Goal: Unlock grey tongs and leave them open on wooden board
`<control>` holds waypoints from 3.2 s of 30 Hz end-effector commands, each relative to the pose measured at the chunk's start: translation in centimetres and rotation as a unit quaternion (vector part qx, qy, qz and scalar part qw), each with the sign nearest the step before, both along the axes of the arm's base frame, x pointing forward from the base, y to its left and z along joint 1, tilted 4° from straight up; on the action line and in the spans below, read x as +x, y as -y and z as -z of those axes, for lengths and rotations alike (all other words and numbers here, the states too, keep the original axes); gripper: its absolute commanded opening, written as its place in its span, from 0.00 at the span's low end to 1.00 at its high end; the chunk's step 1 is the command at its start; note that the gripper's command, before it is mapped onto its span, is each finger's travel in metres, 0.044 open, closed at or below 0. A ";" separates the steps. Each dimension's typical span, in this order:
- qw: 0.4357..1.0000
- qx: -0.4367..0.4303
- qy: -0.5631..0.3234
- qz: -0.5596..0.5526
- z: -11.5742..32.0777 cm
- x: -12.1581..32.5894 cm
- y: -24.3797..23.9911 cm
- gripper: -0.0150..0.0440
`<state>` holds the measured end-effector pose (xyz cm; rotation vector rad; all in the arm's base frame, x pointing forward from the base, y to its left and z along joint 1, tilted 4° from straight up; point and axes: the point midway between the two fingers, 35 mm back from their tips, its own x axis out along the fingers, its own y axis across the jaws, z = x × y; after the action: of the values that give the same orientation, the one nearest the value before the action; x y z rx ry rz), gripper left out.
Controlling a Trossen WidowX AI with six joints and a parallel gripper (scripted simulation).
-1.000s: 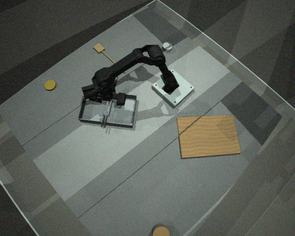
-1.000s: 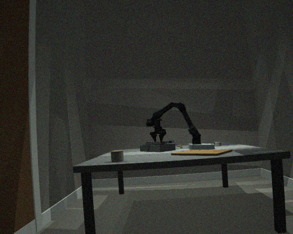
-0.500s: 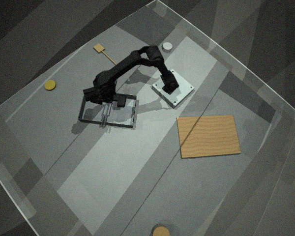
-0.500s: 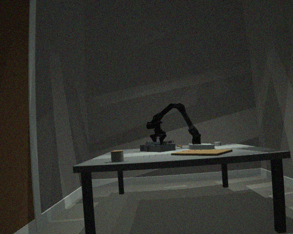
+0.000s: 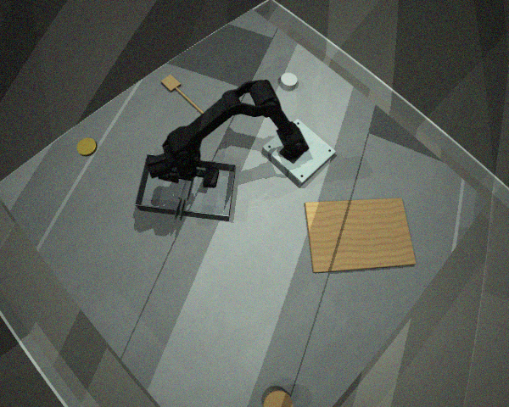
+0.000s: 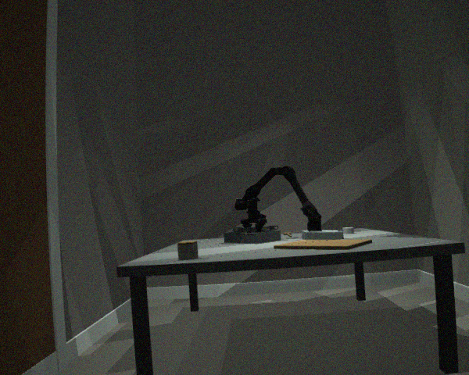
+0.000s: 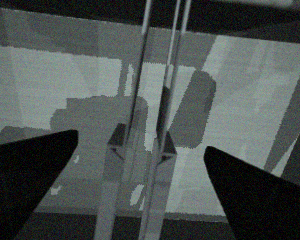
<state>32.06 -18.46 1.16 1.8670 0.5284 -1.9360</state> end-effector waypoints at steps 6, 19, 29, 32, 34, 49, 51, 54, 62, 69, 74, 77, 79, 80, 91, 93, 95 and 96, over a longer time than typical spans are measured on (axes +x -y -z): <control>1.000 0.000 0.000 0.000 0.0 0.0 0.0 0.69; 1.000 0.000 0.000 0.000 0.0 0.0 0.0 0.34; 1.000 0.000 0.000 0.000 0.0 0.0 0.0 0.06; 1.000 0.000 -0.001 0.000 -1.5 0.1 0.0 0.00; 1.000 0.000 -0.002 -0.001 -3.4 0.2 -0.1 0.00; 1.000 0.004 -0.005 -0.013 -4.3 0.1 -0.4 0.00; 0.999 0.005 -0.005 -0.037 -4.3 0.3 -0.6 0.00; 0.996 0.007 -0.006 -0.094 -4.3 0.6 -1.2 0.00; 0.966 0.014 -0.006 -0.258 -4.4 1.7 -3.4 0.00; 0.923 0.009 -0.002 -0.386 -4.5 2.8 -4.7 0.00; 0.878 0.012 -0.004 -0.479 -4.5 3.3 -5.9 0.00; 0.846 0.013 -0.005 -0.532 -4.5 3.6 -6.6 0.00; 0.824 0.014 -0.006 -0.567 -4.5 3.7 -7.0 0.00; 0.812 0.015 -0.006 -0.584 -4.5 3.8 -7.2 0.00; 0.659 0.019 -0.009 -0.752 -4.5 4.6 -9.8 0.00; 0.628 0.020 -0.009 -0.778 -4.4 4.8 -10.3 0.00; 0.595 0.020 -0.010 -0.803 -4.4 4.9 -10.8 0.00; 0.578 0.021 -0.010 -0.816 -4.4 5.0 -11.0 0.00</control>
<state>36.53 -8.35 5.35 0.6302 1.4870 -0.6679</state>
